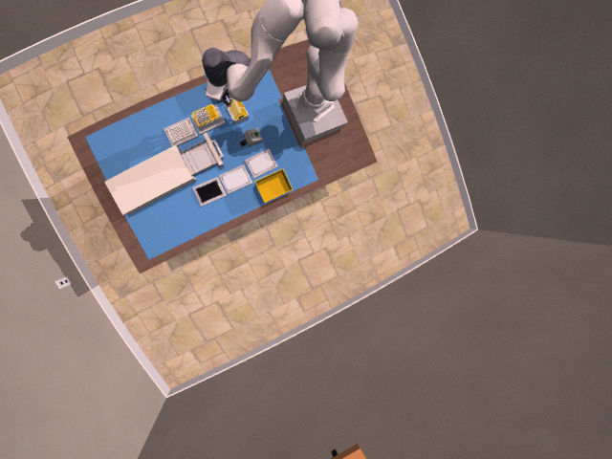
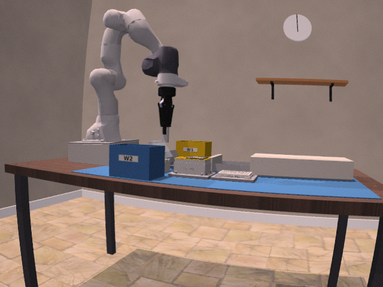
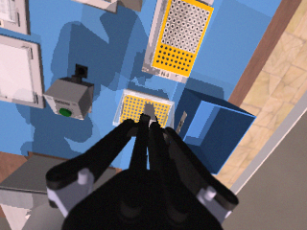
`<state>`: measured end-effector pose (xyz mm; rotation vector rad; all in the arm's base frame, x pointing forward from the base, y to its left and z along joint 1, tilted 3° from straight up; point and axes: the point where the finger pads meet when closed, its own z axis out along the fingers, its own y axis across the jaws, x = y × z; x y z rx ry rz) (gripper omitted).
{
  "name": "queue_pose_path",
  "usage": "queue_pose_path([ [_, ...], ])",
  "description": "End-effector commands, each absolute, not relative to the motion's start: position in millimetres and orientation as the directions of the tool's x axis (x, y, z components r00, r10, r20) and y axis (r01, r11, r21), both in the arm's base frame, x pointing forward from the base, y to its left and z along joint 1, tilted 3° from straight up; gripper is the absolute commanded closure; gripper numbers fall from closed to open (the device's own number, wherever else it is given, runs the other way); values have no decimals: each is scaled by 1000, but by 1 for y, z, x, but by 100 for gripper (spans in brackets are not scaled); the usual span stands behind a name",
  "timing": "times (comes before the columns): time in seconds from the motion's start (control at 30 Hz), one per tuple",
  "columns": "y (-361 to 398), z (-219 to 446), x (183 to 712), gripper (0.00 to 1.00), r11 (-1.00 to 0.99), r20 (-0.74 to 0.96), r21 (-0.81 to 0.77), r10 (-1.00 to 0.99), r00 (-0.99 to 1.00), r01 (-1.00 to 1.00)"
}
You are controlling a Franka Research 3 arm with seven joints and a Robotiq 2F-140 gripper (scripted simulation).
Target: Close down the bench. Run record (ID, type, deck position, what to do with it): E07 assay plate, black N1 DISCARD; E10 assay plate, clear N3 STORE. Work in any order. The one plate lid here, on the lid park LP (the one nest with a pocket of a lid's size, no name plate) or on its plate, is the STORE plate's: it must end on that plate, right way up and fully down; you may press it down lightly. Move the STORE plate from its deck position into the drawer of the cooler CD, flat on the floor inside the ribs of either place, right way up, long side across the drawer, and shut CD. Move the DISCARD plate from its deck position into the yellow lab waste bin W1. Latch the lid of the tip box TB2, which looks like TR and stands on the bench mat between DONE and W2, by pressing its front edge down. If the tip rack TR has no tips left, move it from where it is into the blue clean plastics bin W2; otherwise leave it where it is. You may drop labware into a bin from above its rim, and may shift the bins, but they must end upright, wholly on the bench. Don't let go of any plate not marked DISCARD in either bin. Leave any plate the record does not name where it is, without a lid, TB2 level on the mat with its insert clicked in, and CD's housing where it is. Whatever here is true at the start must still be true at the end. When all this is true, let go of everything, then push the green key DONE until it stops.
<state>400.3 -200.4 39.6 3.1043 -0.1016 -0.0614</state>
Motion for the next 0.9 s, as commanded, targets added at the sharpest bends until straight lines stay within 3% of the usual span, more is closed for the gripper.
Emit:
queue_pose_path([
  [0.0,-202,41,396,100,-997,-36,39,-72,997,-70],
  [0.87,-201,43,384,100,-997,-36,39,-72,997,-70],
])
